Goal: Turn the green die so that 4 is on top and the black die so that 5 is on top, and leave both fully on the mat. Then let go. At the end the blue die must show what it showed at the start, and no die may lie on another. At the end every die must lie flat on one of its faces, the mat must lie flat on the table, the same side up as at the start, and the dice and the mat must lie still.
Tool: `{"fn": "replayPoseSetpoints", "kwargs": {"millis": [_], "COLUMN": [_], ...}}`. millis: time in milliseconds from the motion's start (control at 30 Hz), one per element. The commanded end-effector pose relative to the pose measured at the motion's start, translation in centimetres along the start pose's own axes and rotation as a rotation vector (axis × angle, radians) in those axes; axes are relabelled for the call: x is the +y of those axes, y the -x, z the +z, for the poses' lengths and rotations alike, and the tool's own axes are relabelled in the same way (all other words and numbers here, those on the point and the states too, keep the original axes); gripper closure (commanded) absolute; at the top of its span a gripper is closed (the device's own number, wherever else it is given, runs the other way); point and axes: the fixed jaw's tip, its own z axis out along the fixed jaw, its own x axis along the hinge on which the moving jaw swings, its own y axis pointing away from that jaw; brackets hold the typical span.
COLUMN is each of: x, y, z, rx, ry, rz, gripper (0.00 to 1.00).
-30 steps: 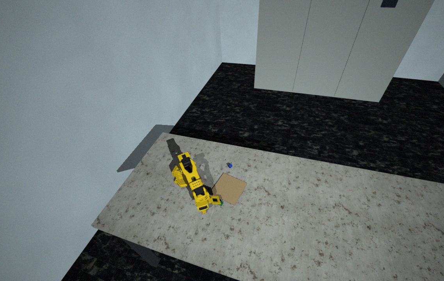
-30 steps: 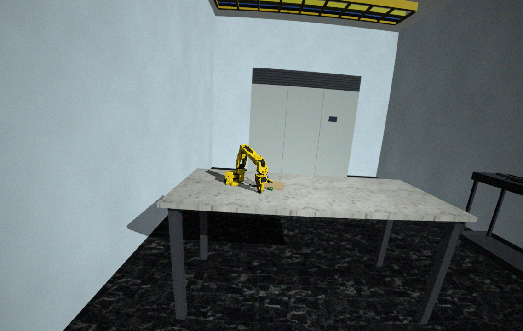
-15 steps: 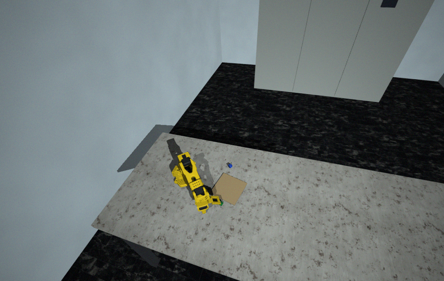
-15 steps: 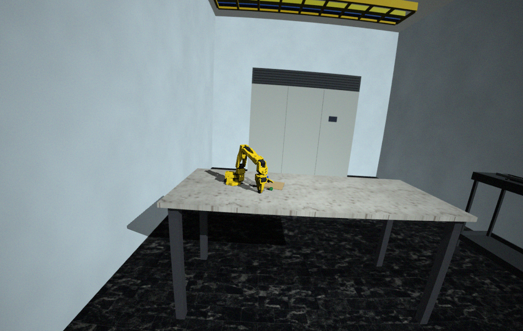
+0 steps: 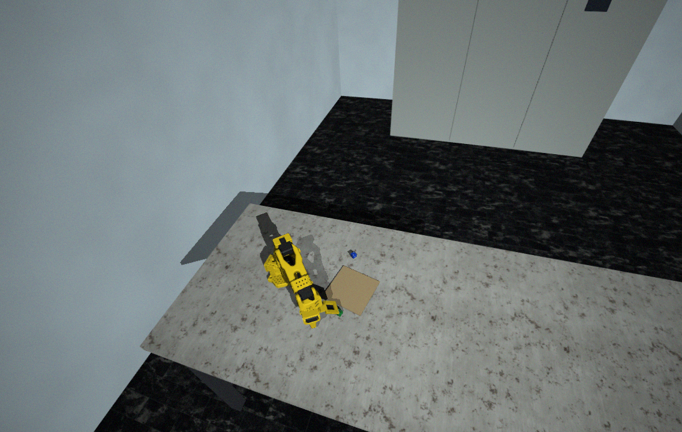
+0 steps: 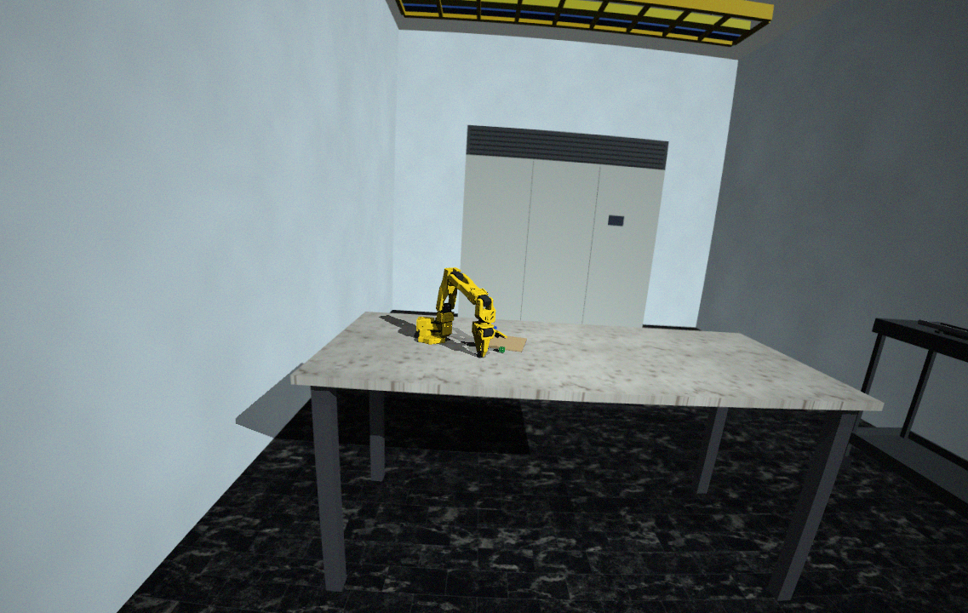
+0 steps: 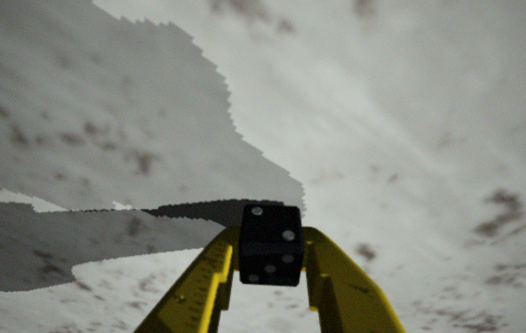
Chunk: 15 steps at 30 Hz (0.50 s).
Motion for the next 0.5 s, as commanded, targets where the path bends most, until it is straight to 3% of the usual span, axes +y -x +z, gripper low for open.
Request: {"fn": "replayPoseSetpoints", "kwargs": {"millis": [0,467], "x": [-0.8,-0.7], "y": [0.0,0.0], "z": [-1.2,-4.5], "rx": [-0.008,-0.008], "ry": [-0.038,-0.038], "rz": [-0.003,-0.003], "gripper": [1.0,1.0]}}
